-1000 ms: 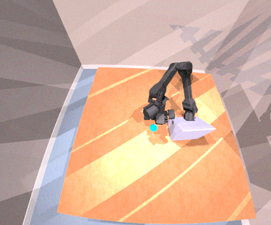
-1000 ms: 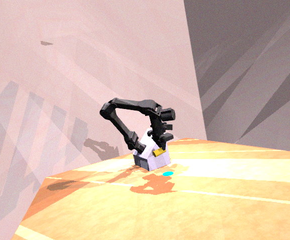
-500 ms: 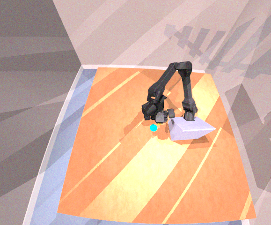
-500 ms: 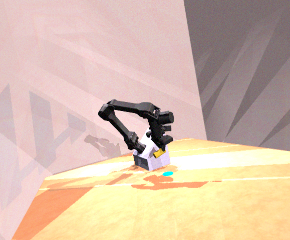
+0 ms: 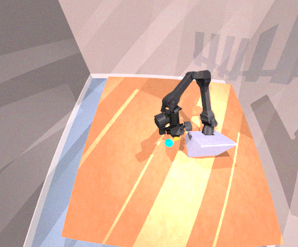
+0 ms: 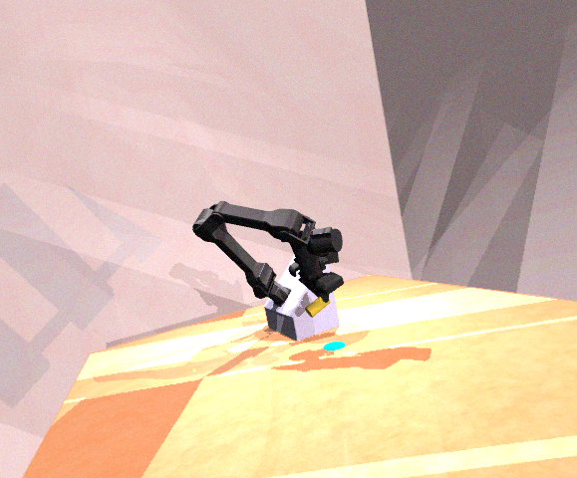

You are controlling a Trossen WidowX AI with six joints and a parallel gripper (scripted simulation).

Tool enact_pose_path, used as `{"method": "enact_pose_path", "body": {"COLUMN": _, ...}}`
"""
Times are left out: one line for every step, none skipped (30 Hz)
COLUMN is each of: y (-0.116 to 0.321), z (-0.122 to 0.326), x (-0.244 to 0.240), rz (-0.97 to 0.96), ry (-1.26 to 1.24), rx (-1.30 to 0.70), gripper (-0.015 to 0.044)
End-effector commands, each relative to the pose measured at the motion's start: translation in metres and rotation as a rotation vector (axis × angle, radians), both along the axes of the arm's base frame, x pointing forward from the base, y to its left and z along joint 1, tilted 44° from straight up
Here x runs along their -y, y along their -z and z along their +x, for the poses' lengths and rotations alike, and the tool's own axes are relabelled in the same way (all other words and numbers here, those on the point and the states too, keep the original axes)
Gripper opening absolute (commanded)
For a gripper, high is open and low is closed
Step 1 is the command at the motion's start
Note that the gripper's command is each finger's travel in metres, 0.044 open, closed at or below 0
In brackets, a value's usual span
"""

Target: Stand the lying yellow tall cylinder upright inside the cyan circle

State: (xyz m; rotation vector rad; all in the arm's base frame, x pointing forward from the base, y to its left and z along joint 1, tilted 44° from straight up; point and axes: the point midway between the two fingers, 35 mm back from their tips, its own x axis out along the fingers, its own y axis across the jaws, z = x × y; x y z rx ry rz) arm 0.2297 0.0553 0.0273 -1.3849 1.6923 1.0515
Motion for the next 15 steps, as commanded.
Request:
{"method": "enact_pose_path", "body": {"y": 0.0001, "z": -0.0023, "x": 0.0009, "rz": 0.034, "ry": 0.006, "rx": -0.011, "gripper": 0.0105}}
{"method": "enact_pose_path", "body": {"y": 0.0003, "z": -0.0025, "x": 0.001, "rz": 0.042, "ry": 0.008, "rx": -0.013, "gripper": 0.0105}}
{"method": "enact_pose_path", "body": {"y": 0.0005, "z": -0.0027, "x": 0.0012, "rz": 0.049, "ry": 0.009, "rx": -0.016, "gripper": 0.0105}}
{"method": "enact_pose_path", "body": {"y": 0.0006, "z": -0.0029, "x": 0.0013, "rz": 0.056, "ry": 0.011, "rx": -0.018, "gripper": 0.0105}}
{"method": "enact_pose_path", "body": {"y": 0.0008, "z": -0.0031, "x": 0.0015, "rz": 0.063, "ry": 0.012, "rx": -0.02, "gripper": 0.0105}}
{"method": "enact_pose_path", "body": {"y": 0.0009, "z": -0.0033, "x": 0.0016, "rz": 0.071, "ry": 0.014, "rx": -0.023, "gripper": 0.0105}}
{"method": "enact_pose_path", "body": {"y": 0.0011, "z": -0.0035, "x": 0.0018, "rz": 0.078, "ry": 0.015, "rx": -0.025, "gripper": 0.0105}}
{"method": "enact_pose_path", "body": {"y": 0.0012, "z": -0.0037, "x": 0.0019, "rz": 0.085, "ry": 0.016, "rx": -0.027, "gripper": 0.0105}}
{"method": "enact_pose_path", "body": {"y": 0.0013, "z": -0.0039, "x": 0.002, "rz": 0.093, "ry": 0.018, "rx": -0.029, "gripper": 0.0105}}
{"method": "enact_pose_path", "body": {"y": 0.0015, "z": -0.0041, "x": 0.0021, "rz": 0.1, "ry": 0.019, "rx": -0.031, "gripper": 0.0105}}
{"method": "enact_pose_path", "body": {"y": 0.0016, "z": -0.0042, "x": 0.0023, "rz": 0.107, "ry": 0.02, "rx": -0.033, "gripper": 0.0105}}
{"method": "enact_pose_path", "body": {"y": 0.0017, "z": -0.0044, "x": 0.0024, "rz": 0.115, "ry": 0.022, "rx": -0.035, "gripper": 0.0105}}
{"method": "enact_pose_path", "body": {"y": 0.0018, "z": -0.0046, "x": 0.0025, "rz": 0.122, "ry": 0.023, "rx": -0.037, "gripper": 0.0105}}
{"method": "enact_pose_path", "body": {"y": 0.0019, "z": -0.0047, "x": 0.0026, "rz": 0.129, "ry": 0.024, "rx": -0.039, "gripper": 0.0105}}
{"method": "enact_pose_path", "body": {"y": 0.002, "z": -0.0049, "x": 0.0027, "rz": 0.137, "ry": 0.025, "rx": -0.041, "gripper": 0.0105}}
